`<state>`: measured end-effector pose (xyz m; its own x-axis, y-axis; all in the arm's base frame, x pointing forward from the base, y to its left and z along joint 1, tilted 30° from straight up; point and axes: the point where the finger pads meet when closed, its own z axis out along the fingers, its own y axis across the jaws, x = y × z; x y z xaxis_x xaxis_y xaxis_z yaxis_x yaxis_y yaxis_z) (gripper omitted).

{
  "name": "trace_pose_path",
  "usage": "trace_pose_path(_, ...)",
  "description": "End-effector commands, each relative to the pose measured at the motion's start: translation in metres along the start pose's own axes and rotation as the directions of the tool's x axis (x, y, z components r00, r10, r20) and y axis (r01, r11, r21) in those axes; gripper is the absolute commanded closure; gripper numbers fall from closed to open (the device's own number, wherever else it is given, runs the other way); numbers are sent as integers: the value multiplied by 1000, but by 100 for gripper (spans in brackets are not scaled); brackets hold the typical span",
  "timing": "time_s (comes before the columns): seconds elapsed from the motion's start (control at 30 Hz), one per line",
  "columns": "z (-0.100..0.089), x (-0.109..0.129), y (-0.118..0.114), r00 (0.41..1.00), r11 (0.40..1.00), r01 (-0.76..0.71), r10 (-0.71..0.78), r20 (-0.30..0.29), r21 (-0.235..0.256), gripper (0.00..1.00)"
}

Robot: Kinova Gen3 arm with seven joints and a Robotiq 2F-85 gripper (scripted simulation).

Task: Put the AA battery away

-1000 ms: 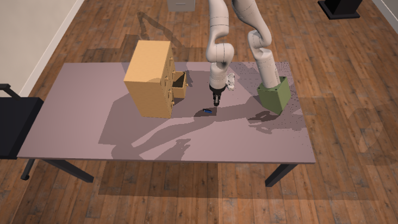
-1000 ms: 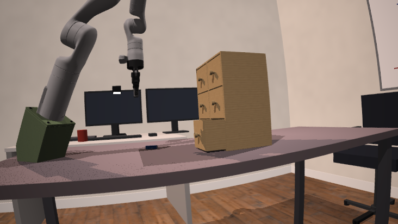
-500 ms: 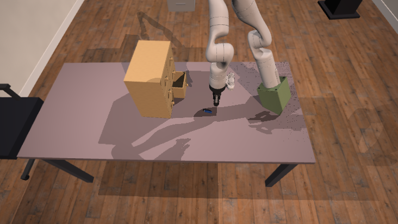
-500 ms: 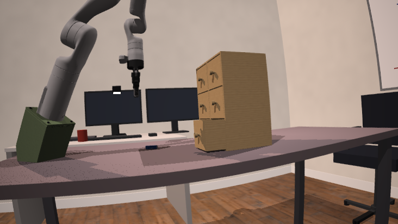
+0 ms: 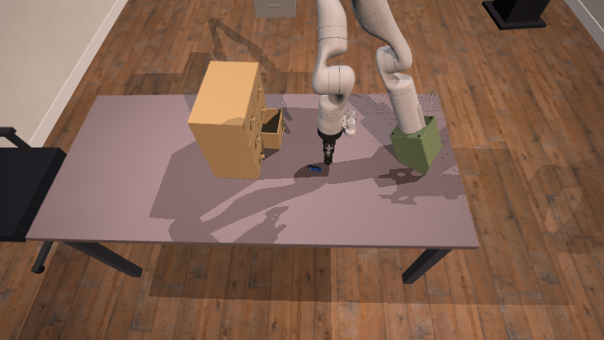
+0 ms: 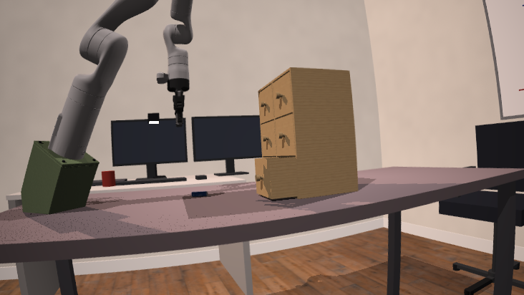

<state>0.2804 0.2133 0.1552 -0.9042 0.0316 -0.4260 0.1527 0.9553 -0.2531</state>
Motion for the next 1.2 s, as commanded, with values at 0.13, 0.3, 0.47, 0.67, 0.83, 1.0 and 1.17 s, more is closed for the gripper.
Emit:
trace_pose_path(0.13,0,0,0,1000,1000,0,0,0,-1,0)
trace_pose_path(0.3,0,0,0,1000,1000,0,0,0,-1,0)
trace_pose_path(0.47,-1,0,0,1000,1000,0,0,1,-1,0)
trace_pose_path(0.67,-20,0,0,1000,1000,0,0,1,-1,0)
trace_pose_path(0.83,-44,0,0,1000,1000,0,0,1,-1,0)
trace_pose_path(1.0,-50,0,0,1000,1000,0,0,1,-1,0)
trace_pose_path(1.17,-51,0,0,1000,1000,0,0,1,-1,0)
